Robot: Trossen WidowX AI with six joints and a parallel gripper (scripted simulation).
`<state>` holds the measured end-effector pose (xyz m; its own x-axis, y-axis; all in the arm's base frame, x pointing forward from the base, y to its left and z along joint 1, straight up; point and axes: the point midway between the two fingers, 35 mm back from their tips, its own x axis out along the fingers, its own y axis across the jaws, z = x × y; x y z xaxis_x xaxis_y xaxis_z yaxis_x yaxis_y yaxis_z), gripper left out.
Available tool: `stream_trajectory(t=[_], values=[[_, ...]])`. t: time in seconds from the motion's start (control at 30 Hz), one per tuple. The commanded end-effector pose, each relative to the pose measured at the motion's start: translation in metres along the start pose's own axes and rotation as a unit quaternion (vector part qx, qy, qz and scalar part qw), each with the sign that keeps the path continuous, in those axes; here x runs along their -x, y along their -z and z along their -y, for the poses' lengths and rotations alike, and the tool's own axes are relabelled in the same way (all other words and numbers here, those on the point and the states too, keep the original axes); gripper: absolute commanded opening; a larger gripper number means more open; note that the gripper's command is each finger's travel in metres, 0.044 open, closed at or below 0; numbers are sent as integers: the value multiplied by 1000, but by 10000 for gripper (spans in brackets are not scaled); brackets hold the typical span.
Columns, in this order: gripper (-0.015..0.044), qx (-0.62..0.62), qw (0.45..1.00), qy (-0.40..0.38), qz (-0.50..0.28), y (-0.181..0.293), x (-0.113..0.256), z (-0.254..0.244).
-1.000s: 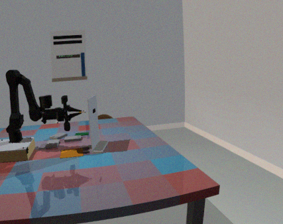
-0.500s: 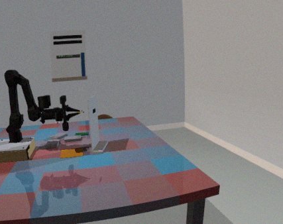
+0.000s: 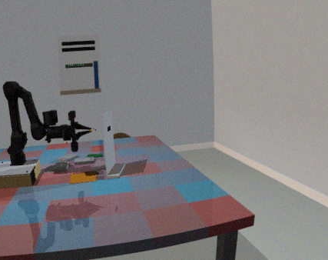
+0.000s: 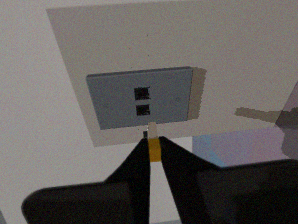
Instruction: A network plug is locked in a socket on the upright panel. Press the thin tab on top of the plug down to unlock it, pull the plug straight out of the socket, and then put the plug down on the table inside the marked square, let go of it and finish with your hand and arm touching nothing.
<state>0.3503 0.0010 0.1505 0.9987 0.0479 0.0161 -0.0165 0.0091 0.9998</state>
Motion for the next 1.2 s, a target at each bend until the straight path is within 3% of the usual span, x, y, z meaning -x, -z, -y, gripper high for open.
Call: stream_trajectory(t=[0.0, 1.17], values=[[0, 0, 1000, -5, 0, 0, 0, -8], [0, -1, 1000, -5, 2, 0, 23, -60]])
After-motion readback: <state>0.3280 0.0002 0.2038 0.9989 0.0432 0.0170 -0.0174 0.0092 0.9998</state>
